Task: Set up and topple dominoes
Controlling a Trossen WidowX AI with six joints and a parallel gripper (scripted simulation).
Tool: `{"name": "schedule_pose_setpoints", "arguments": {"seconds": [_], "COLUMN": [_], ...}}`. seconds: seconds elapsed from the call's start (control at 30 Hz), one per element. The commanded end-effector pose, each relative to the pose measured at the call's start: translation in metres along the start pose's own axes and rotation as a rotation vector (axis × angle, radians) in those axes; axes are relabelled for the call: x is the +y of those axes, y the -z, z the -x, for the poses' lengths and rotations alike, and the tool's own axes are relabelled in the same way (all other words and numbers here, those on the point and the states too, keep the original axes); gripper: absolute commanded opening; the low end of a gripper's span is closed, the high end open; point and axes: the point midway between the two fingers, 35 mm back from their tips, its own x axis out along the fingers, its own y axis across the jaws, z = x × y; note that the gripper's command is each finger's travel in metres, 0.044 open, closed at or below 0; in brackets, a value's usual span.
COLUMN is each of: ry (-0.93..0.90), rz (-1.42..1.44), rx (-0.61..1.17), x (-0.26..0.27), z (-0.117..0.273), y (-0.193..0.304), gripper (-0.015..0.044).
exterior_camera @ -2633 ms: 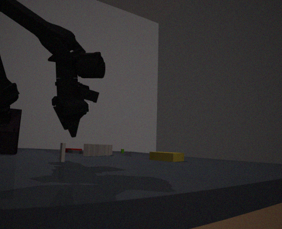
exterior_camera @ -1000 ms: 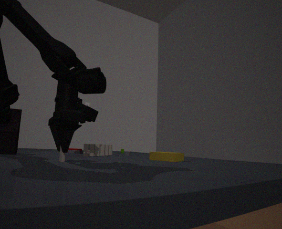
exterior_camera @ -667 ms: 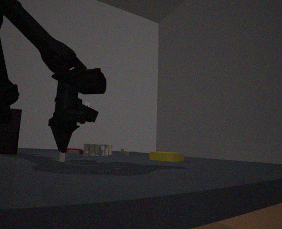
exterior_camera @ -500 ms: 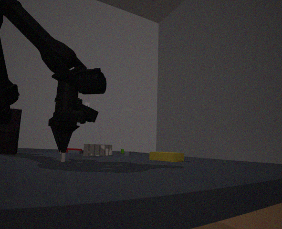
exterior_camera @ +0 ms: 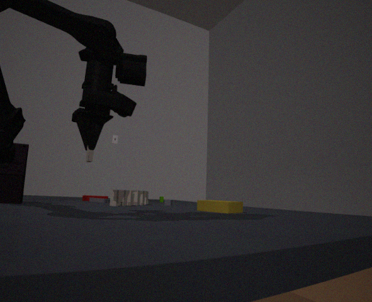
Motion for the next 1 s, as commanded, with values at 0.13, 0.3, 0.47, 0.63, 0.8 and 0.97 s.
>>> {"name": "schedule_pose_setpoints", "arguments": {"seconds": [0.13,0.3,0.47,0.63,0.8,0.97], "ry": [0.027,0.004,-0.013,0.0,0.017,0.017], "rz": [-0.015,0.089,0.272,0.438,0.519,0.519], "rx": [-0.01,-0.017,-0.02,-0.014,-0.009,-0.009], "x": [-0.005,0.026,0.094,0.168,0.206,0.206], "z": [0.031,0.029,0.028,0.029,0.028,0.028], "y": [0.009,-0.026,-0.073,-0.097,-0.101,-0.101], "gripper": [0.0107,0.0107,0.0107,0.0107,0.0107,0.0107]}}
